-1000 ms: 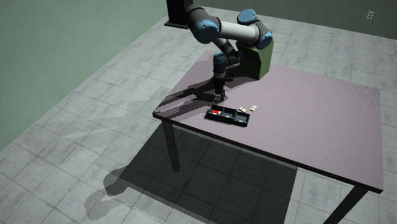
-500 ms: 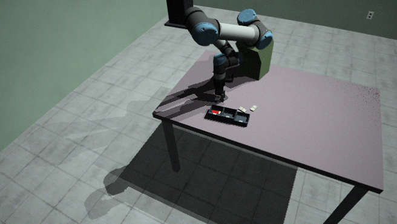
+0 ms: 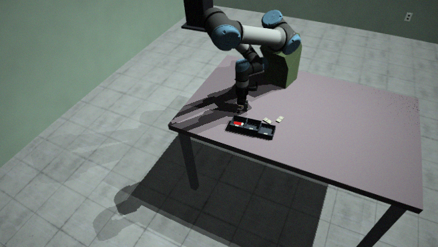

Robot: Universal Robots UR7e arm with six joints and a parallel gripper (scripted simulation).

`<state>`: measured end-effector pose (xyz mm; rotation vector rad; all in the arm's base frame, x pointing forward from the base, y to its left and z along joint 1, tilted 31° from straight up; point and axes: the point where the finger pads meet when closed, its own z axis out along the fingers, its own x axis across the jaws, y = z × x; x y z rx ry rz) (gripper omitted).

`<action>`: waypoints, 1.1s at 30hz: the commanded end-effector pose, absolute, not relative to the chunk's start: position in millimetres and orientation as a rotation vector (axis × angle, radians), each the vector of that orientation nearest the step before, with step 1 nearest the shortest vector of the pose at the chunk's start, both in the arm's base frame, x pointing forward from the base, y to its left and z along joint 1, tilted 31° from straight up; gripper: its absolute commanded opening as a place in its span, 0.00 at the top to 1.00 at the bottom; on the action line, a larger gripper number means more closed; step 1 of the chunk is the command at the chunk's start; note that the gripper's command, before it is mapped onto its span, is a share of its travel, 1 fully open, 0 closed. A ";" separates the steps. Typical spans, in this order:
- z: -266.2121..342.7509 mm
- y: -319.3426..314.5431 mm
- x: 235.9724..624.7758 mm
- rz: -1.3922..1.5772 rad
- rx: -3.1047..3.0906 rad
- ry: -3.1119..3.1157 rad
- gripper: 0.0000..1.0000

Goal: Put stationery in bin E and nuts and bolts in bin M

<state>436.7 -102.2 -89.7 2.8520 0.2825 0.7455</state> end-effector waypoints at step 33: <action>-55.2 -97.3 416.9 0.747 2.851 0.283 0.68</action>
